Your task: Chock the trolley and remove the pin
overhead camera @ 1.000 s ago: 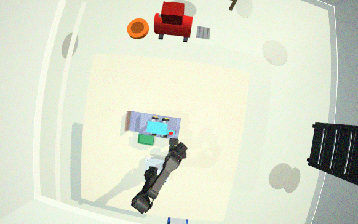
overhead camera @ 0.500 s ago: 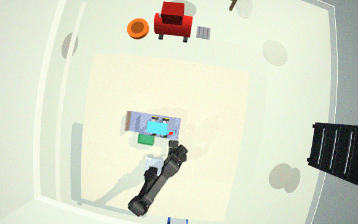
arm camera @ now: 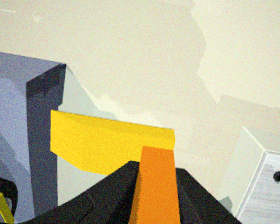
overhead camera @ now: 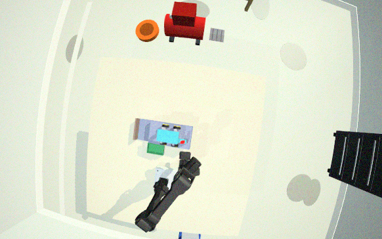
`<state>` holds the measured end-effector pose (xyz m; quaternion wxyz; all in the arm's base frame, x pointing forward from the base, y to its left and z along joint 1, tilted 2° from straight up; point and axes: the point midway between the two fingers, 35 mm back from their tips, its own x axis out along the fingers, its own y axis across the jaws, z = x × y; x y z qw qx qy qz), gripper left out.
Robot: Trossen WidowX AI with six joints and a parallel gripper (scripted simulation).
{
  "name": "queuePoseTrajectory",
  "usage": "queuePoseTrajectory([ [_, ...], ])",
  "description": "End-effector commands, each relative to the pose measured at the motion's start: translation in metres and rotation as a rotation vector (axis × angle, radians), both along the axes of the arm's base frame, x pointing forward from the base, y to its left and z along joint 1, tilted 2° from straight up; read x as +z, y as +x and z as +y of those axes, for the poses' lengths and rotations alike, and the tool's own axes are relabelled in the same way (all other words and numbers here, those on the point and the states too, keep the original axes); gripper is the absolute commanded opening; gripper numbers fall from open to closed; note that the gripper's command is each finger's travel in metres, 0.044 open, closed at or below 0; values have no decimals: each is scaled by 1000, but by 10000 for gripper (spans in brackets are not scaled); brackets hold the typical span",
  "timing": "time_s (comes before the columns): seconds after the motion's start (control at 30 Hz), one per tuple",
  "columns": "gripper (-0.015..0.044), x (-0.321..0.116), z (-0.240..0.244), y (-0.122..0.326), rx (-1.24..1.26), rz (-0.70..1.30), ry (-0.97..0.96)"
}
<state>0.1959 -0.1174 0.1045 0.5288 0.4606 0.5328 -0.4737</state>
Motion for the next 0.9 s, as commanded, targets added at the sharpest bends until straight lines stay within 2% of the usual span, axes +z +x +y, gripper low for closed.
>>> queuePoseTrajectory([
  [0.0,0,14,0,1,3,-6,1],
  [0.33,0,46,1,4,3,-6,1],
  [0.6,0,49,1,4,9,-6,1],
  [0.87,0,49,1,4,251,-4,3],
])
